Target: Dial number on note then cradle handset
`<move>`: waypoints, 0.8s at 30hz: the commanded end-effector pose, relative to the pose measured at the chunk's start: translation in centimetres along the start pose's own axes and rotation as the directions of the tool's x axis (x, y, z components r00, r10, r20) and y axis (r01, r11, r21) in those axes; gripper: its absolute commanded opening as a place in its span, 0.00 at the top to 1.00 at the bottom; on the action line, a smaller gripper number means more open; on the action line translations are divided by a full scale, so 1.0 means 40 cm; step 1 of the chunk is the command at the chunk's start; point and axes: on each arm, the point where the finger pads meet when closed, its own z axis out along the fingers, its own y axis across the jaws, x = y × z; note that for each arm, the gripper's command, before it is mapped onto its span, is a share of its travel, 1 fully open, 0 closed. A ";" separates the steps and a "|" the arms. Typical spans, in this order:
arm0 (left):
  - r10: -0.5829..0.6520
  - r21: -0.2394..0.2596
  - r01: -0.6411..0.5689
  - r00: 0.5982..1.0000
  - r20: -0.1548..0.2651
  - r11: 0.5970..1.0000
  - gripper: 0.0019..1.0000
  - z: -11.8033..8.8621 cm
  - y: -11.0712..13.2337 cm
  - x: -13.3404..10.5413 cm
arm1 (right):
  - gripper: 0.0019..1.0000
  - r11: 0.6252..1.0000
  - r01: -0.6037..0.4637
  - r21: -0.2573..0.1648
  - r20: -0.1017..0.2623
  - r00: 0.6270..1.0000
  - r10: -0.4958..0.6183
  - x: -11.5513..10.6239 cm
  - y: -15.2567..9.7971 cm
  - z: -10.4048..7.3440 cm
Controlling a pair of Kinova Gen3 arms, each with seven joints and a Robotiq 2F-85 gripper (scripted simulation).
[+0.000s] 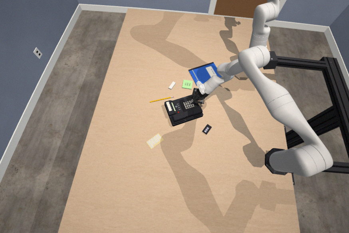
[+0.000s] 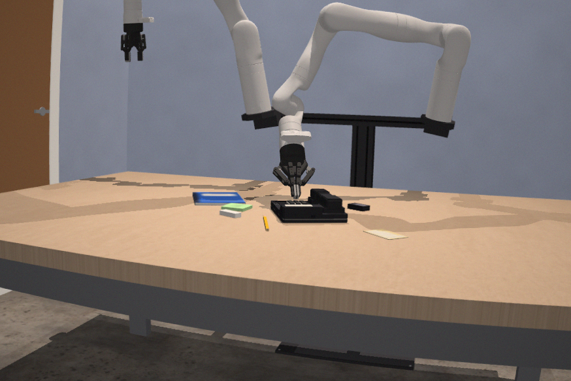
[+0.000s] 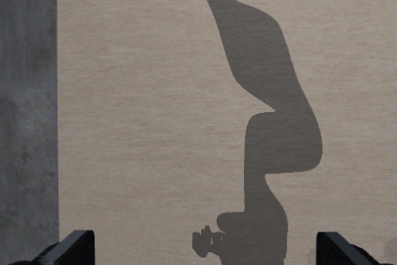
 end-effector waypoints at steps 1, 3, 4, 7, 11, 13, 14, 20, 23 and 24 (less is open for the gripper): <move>-0.001 -0.002 0.001 1.000 -0.001 1.000 0.98 -0.002 0.003 0.002 | 0.00 1.000 0.002 0.005 0.003 1.000 -0.002 0.001 -0.015 -0.008; -0.001 -0.002 0.001 1.000 -0.001 1.000 0.98 -0.001 0.003 0.002 | 0.00 1.000 0.003 0.008 0.003 1.000 -0.003 0.002 -0.022 -0.011; -0.001 -0.002 0.001 1.000 -0.001 1.000 0.98 -0.001 0.003 0.002 | 0.00 1.000 0.004 0.009 0.003 1.000 -0.004 0.002 -0.025 -0.012; -0.001 -0.002 0.001 1.000 -0.001 1.000 0.98 0.000 0.003 0.001 | 0.00 1.000 0.004 0.011 0.003 1.000 -0.004 0.002 -0.028 -0.013; -0.001 -0.002 0.001 1.000 -0.001 1.000 0.98 0.000 0.003 0.001 | 0.00 1.000 0.005 0.011 0.004 1.000 -0.005 0.003 -0.030 -0.014; -0.001 -0.002 0.001 1.000 -0.001 1.000 0.98 0.001 0.003 0.000 | 0.00 1.000 0.005 0.012 0.004 1.000 -0.005 0.003 -0.031 -0.014; -0.001 -0.002 0.001 1.000 -0.001 1.000 0.98 0.001 0.003 0.000 | 0.00 1.000 0.005 0.012 0.004 1.000 -0.005 0.003 -0.031 -0.014; -0.001 -0.002 0.001 1.000 -0.001 1.000 0.98 0.003 0.003 -0.001 | 0.00 1.000 0.005 0.012 0.004 1.000 -0.005 0.003 -0.030 -0.014; -0.001 -0.002 0.001 1.000 -0.001 1.000 0.98 0.003 0.003 -0.002 | 0.00 1.000 0.005 0.012 0.004 1.000 -0.005 0.003 -0.030 -0.014; -0.001 -0.002 0.001 1.000 -0.001 1.000 0.98 0.003 0.003 -0.002 | 0.00 1.000 0.005 0.012 0.004 1.000 -0.005 0.003 -0.030 -0.014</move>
